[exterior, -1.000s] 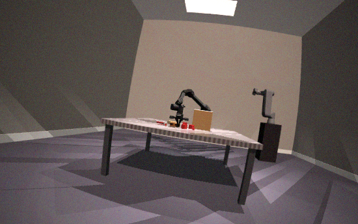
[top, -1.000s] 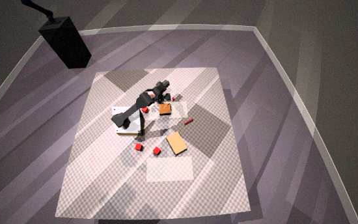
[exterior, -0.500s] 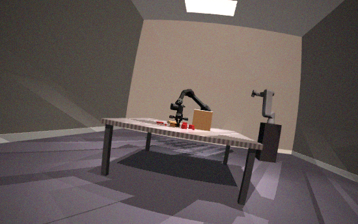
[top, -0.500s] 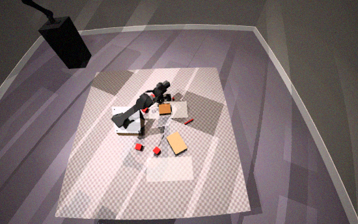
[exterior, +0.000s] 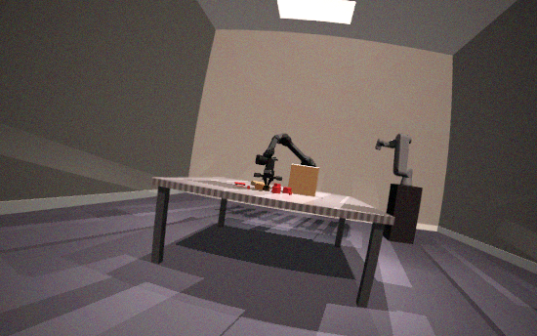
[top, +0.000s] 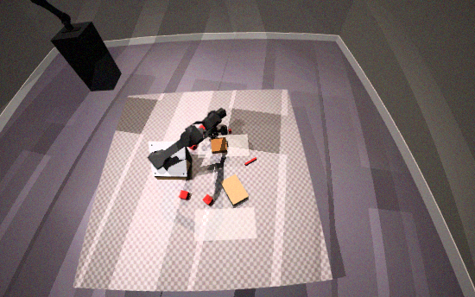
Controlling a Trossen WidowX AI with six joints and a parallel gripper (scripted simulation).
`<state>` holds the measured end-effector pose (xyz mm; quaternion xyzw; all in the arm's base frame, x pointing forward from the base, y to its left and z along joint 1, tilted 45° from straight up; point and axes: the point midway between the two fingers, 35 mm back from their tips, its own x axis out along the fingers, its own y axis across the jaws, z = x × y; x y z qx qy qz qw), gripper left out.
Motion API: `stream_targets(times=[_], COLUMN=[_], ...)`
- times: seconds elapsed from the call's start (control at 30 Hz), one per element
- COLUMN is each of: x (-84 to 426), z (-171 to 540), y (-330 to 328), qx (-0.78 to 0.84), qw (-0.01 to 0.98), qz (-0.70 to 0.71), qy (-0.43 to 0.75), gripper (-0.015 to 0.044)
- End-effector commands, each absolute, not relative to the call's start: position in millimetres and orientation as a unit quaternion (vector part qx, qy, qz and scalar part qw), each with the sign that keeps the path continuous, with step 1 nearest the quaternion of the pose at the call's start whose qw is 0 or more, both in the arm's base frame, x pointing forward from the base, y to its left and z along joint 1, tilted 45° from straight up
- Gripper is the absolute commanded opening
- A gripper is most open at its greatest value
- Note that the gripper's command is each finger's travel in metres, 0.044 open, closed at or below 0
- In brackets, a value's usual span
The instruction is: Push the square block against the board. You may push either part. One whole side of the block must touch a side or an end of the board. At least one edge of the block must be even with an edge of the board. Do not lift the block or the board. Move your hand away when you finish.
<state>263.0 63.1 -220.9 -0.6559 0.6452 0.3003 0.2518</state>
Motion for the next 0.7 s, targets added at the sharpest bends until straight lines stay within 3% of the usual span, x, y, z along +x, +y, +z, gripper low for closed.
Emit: stream_targets(times=[0.0, 0.67], x=[262.9, 265.3], z=[-218.5, -209.4], y=[59.8, 50.5], qx=[-0.657, -0.657], qw=[0.249, 0.249], qz=[0.3, 0.3], qy=[0.645, 0.645], gripper=[0.0, 0.0])
